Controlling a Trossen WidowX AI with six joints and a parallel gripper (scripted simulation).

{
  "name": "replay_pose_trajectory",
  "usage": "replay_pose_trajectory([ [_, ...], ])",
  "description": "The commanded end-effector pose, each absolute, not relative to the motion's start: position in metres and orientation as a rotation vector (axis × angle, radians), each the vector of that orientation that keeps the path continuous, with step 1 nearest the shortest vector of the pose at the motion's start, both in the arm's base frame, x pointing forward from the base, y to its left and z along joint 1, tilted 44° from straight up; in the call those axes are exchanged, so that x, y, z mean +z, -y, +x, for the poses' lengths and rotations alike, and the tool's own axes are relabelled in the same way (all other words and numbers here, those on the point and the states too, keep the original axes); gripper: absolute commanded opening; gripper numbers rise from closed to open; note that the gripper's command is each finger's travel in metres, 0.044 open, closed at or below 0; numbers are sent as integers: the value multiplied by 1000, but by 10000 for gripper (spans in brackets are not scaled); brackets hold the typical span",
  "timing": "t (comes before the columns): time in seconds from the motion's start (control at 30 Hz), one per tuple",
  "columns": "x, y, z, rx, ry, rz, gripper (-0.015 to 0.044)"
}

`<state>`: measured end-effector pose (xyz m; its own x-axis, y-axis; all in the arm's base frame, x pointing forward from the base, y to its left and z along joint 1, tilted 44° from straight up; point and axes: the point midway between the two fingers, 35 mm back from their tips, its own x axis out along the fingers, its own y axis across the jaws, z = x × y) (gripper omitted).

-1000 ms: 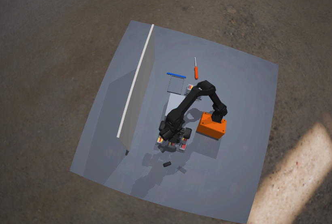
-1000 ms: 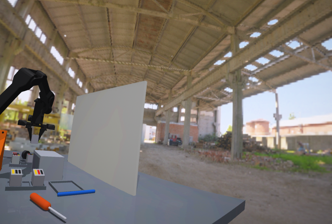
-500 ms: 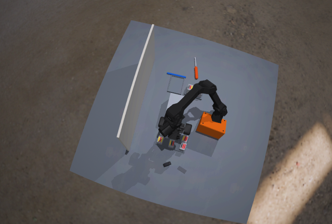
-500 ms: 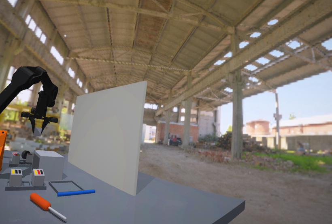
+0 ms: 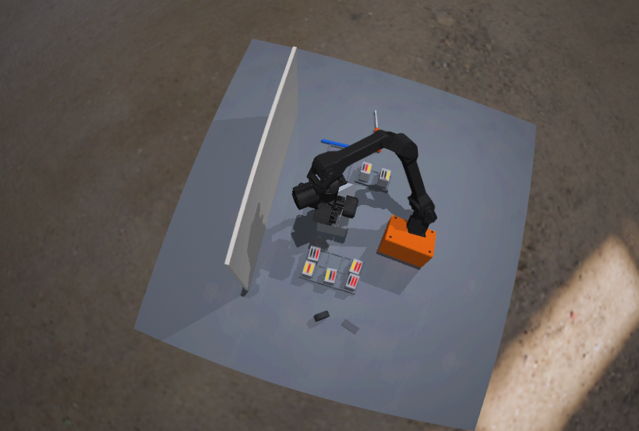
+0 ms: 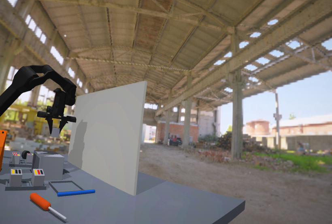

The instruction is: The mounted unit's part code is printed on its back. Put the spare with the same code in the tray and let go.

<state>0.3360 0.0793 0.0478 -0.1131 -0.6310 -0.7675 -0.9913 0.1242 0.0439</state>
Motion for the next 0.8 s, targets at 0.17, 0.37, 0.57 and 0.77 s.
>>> replay_pose_trajectory([
  [0.17, 99, -20, 351, 769, -1805, -1594, 0],
  [0.37, 133, 23, 351, 754, -1817, -1609, 0],
  [0.57, 167, 65, 343, 734, -1842, -1622, 0],
  [0.77, 200, 105, 327, 713, -1879, -1633, 0],
])
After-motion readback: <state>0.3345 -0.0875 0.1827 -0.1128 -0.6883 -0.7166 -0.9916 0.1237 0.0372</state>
